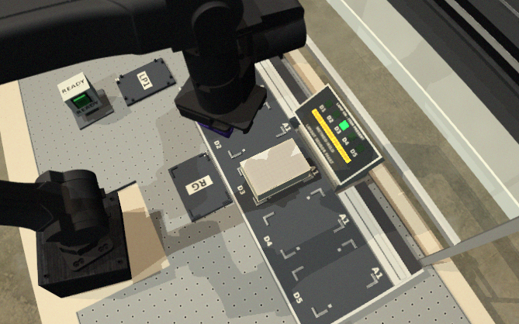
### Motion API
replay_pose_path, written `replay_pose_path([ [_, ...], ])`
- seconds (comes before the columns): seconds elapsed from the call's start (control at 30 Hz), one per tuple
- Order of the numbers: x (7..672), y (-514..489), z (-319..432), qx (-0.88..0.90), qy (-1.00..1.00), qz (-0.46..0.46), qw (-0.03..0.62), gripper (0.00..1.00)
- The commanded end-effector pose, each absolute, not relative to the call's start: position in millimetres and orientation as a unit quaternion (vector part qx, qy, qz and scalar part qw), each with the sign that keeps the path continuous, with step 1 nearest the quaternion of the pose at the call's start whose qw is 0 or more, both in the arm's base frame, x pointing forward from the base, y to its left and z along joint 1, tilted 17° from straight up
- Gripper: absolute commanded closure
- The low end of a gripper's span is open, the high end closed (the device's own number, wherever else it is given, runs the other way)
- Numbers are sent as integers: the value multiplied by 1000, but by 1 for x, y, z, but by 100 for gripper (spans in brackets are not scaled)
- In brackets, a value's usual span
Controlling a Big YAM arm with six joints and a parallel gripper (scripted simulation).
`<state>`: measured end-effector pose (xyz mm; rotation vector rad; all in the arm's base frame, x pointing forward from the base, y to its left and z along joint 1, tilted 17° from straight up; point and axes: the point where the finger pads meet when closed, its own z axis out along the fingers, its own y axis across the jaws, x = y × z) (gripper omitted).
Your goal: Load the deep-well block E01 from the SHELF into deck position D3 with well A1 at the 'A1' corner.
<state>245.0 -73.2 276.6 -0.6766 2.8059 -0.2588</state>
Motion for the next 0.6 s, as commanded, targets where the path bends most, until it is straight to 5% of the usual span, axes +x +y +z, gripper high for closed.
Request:
replay_pose_path([
  [0.0,250,-72,296,-279,945,-104,137,100],
  [0.57,199,-64,269,-391,907,-111,111,100],
])
